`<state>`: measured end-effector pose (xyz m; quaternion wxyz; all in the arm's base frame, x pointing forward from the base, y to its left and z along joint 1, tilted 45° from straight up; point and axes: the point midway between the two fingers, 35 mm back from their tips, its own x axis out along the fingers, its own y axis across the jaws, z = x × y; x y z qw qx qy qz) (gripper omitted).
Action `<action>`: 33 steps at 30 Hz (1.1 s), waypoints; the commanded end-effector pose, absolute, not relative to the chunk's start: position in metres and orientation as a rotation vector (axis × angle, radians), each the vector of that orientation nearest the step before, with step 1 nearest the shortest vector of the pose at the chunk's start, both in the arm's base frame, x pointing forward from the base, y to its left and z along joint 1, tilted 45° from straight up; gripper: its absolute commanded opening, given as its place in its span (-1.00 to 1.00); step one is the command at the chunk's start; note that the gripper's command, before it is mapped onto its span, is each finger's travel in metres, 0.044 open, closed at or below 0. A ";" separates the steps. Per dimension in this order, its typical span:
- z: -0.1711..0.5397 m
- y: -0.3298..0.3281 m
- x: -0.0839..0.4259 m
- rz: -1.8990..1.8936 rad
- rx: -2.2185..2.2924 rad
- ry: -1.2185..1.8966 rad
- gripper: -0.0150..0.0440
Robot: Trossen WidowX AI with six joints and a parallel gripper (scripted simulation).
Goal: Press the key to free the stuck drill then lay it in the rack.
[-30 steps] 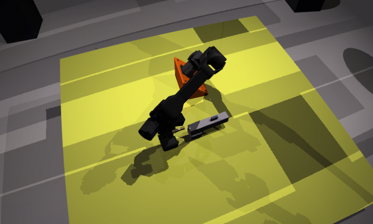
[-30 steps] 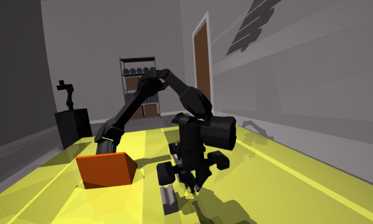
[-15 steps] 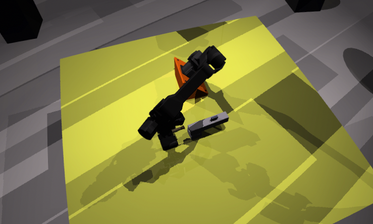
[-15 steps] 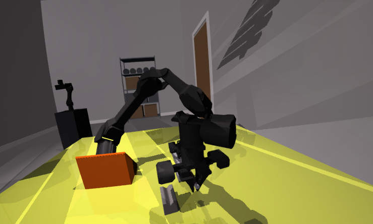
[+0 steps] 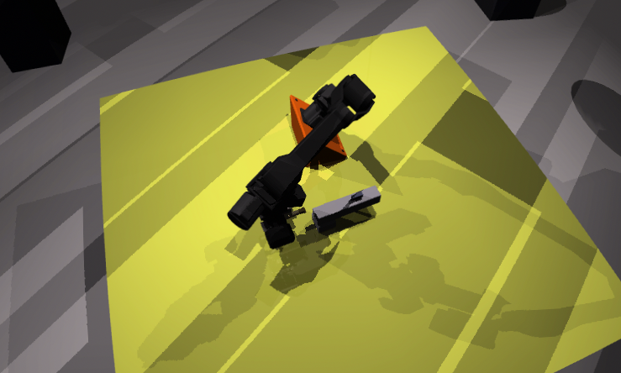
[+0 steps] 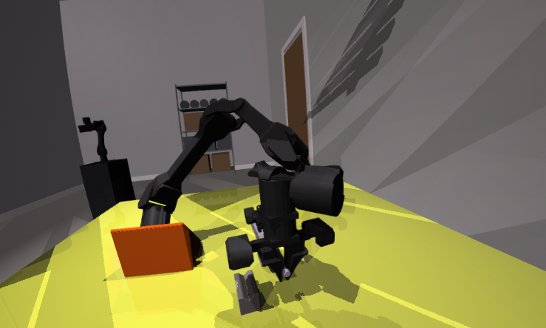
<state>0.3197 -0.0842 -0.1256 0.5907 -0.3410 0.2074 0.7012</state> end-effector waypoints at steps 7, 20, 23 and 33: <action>-0.130 -0.091 0.305 1.635 -0.792 0.486 -0.49; -0.135 -0.098 0.289 1.635 -0.792 0.487 -0.49; -0.136 -0.100 0.286 1.635 -0.792 0.488 -0.49; -0.139 -0.105 0.273 1.635 -0.792 0.489 -0.49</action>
